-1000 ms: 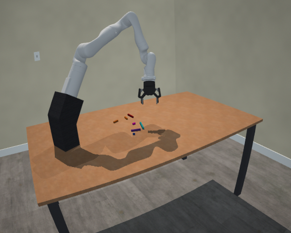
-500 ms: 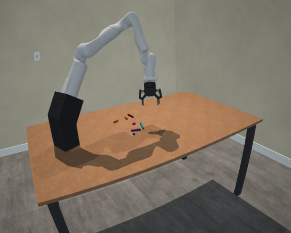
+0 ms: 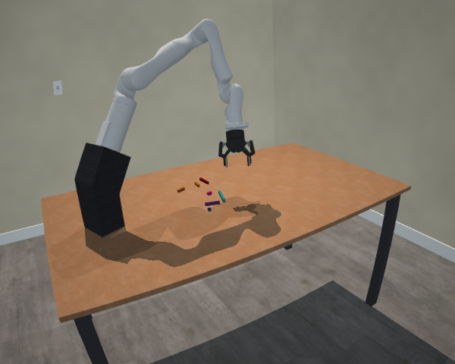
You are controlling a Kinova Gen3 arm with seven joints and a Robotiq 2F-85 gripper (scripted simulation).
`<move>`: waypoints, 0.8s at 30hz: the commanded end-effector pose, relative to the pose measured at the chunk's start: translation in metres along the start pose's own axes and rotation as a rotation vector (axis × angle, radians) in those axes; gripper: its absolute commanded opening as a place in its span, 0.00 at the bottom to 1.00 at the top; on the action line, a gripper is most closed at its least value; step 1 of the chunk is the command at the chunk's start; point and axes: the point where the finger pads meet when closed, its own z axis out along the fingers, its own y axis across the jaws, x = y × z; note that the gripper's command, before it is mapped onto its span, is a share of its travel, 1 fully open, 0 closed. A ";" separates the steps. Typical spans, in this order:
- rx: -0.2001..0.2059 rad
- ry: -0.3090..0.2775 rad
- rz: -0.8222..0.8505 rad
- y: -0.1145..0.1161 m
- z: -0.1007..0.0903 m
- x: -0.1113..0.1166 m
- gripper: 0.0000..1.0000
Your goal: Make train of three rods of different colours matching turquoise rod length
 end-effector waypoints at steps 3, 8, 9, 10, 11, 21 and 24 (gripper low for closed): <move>0.000 0.002 -0.004 0.000 0.002 0.004 1.00; 0.011 0.001 -0.047 -0.001 0.006 0.008 1.00; 0.011 0.001 -0.047 -0.001 0.006 0.008 1.00; 0.011 0.001 -0.047 -0.001 0.006 0.008 1.00; 0.011 0.001 -0.047 -0.001 0.006 0.008 1.00; 0.031 -0.002 -0.131 -0.004 0.013 0.014 1.00; 0.031 -0.002 -0.131 -0.004 0.013 0.014 1.00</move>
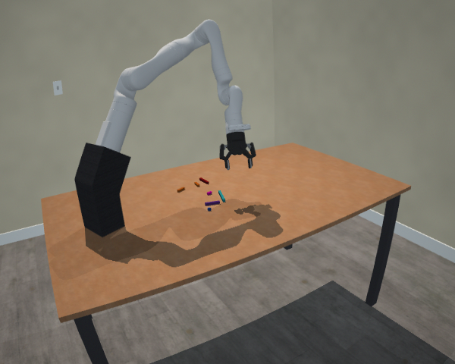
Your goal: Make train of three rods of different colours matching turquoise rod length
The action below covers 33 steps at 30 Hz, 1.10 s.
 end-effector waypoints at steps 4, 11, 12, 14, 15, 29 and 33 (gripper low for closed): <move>0.009 0.001 -0.038 0.000 0.004 0.006 1.00; 0.009 0.001 -0.038 0.000 0.004 0.006 1.00; 0.009 0.001 -0.038 0.000 0.004 0.006 1.00; 0.018 -0.001 -0.080 -0.001 0.007 0.008 1.00; 0.018 -0.001 -0.080 -0.001 0.007 0.008 1.00; 0.035 -0.004 -0.163 -0.001 0.013 0.014 1.00; 0.043 -0.006 -0.204 0.000 0.015 0.016 1.00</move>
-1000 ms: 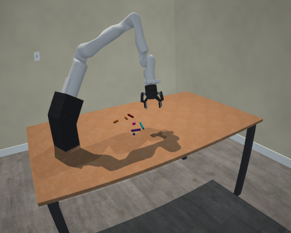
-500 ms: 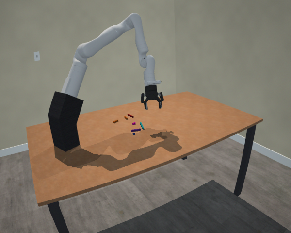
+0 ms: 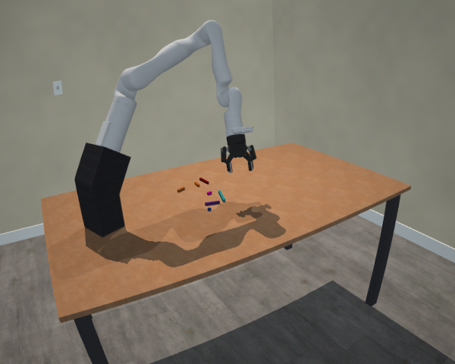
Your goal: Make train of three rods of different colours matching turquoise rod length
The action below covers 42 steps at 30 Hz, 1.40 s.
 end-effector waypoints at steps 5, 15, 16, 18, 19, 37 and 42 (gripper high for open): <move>0.003 0.000 -0.022 0.002 0.002 0.004 1.00; 0.019 -0.004 -0.103 0.003 0.007 0.008 1.00; 0.019 -0.004 -0.103 0.003 0.007 0.008 1.00; 0.019 -0.004 -0.103 0.003 0.007 0.008 1.00; 0.019 -0.004 -0.103 0.003 0.007 0.008 1.00; 0.041 -0.011 -0.222 0.007 0.014 0.012 1.00; 0.048 -0.014 -0.261 0.008 0.016 0.014 1.00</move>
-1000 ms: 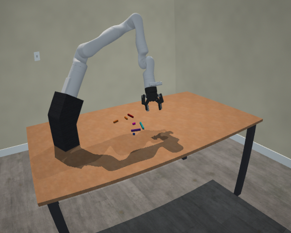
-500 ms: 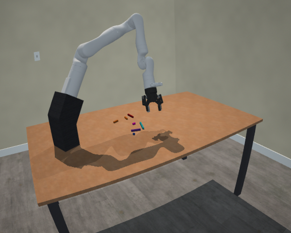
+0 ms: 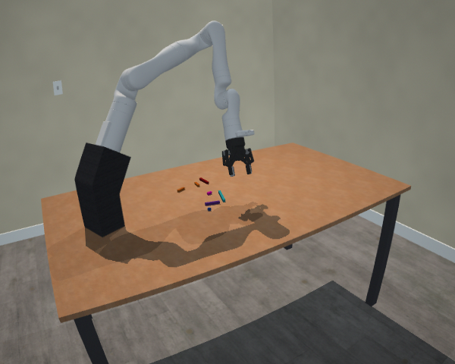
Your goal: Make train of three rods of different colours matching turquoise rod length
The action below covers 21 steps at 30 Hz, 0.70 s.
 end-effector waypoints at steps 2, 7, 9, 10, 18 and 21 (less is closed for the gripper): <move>-0.002 0.001 0.003 0.002 0.000 0.002 1.00; 0.005 -0.002 -0.035 0.004 0.002 0.003 1.00; 0.005 -0.002 -0.035 0.004 0.002 0.003 1.00; 0.005 -0.002 -0.035 0.004 0.002 0.003 1.00; 0.018 -0.008 -0.111 0.007 0.005 0.004 1.00; 0.018 -0.008 -0.111 0.007 0.005 0.004 1.00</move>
